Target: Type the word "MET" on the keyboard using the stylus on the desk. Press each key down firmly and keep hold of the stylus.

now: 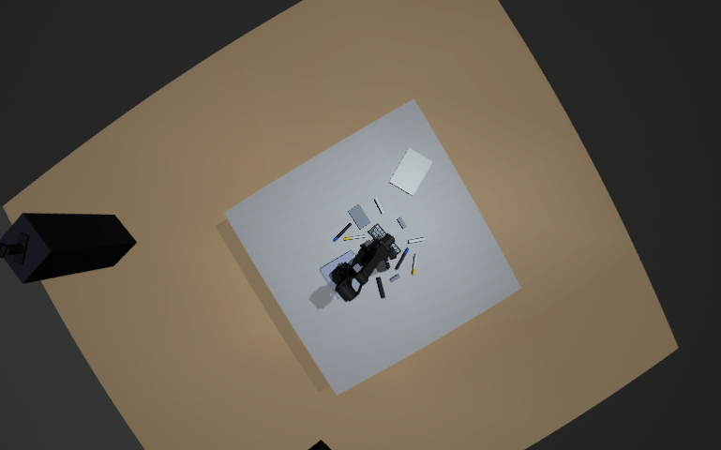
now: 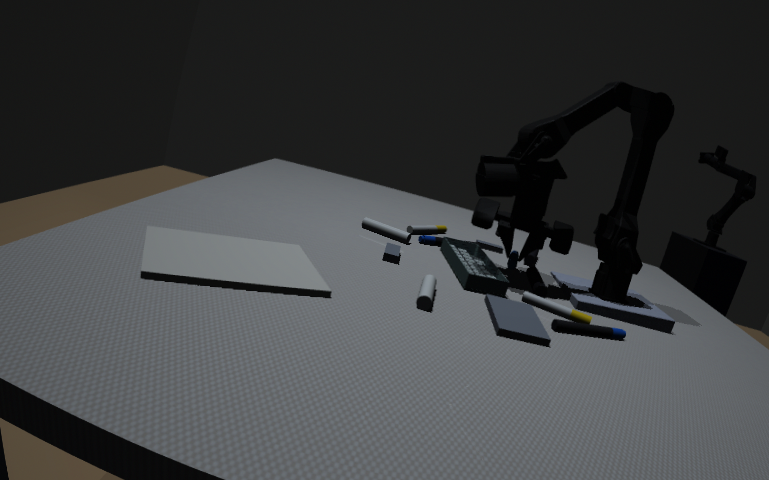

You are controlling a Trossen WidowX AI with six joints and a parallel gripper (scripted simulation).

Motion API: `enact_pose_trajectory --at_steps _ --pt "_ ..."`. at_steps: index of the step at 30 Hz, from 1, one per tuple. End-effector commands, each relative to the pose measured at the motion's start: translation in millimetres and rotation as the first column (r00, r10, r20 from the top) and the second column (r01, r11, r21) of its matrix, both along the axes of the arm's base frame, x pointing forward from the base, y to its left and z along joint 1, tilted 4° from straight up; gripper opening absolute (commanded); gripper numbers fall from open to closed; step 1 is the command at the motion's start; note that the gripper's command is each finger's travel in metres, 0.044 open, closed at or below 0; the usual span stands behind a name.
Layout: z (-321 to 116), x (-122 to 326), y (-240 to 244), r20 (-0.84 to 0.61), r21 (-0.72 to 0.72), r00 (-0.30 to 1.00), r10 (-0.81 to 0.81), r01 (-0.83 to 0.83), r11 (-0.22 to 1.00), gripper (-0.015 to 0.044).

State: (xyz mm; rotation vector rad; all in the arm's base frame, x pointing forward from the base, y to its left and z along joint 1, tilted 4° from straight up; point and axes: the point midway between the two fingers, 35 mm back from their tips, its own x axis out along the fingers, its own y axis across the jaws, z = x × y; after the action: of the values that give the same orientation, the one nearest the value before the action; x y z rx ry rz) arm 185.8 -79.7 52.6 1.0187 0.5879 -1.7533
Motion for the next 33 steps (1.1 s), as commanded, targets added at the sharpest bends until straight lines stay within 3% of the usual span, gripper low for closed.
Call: enact_pose_trajectory --at_steps 1,9,17,25,33 --pt "22 1 2 0.015 0.0 1.0 -0.004 0.004 1.0 0.0" --pt "30 2 2 0.006 -0.002 1.0 0.026 -0.026 1.0 0.0" --pt "33 11 6 -0.139 0.012 0.942 0.304 -0.306 0.952 0.0" --pt "37 20 10 -0.288 0.064 0.786 0.548 -0.555 0.829 0.0" --pt "41 29 16 -0.421 0.152 0.548 0.723 -0.743 0.652 0.0"
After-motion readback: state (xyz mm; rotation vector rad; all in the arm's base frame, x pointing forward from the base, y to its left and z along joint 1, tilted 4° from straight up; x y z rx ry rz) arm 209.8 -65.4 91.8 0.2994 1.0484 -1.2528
